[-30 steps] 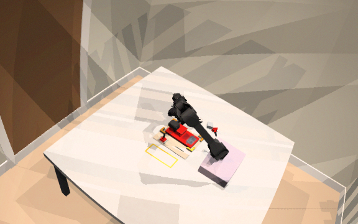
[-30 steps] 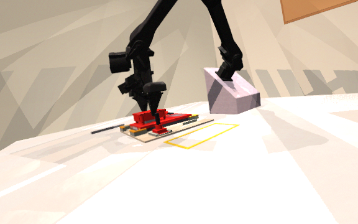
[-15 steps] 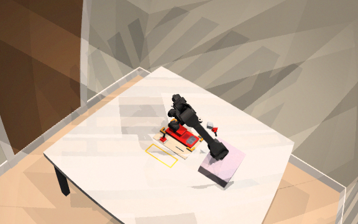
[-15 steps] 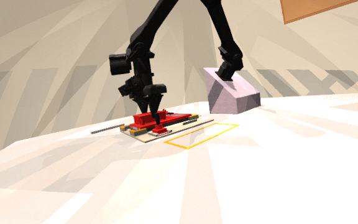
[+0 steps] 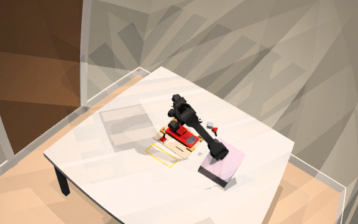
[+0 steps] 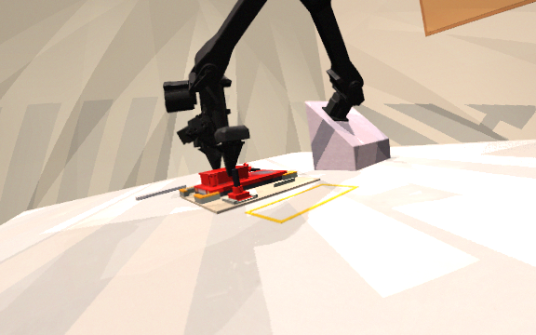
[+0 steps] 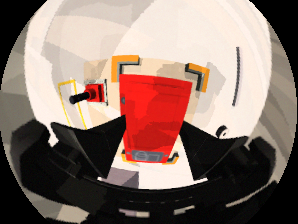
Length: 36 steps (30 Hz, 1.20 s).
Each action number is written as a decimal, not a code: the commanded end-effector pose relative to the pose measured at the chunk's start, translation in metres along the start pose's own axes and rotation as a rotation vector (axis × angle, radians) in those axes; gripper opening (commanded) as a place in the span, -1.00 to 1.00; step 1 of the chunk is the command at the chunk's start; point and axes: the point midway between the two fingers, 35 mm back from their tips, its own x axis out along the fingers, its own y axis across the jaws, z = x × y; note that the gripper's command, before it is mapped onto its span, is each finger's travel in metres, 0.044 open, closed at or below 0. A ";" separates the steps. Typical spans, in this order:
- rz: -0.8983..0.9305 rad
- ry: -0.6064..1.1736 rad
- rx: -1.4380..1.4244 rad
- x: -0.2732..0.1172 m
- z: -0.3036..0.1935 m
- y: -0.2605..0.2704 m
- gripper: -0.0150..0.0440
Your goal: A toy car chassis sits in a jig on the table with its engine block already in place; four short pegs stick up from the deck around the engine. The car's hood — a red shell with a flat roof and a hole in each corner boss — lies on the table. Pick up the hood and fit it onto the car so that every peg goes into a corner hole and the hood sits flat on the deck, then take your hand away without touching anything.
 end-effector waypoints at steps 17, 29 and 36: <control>-0.007 0.019 0.000 -0.071 0.002 0.000 1.00; -0.007 0.019 0.000 -0.071 0.002 0.000 1.00; -0.007 0.019 0.000 -0.071 0.002 0.000 1.00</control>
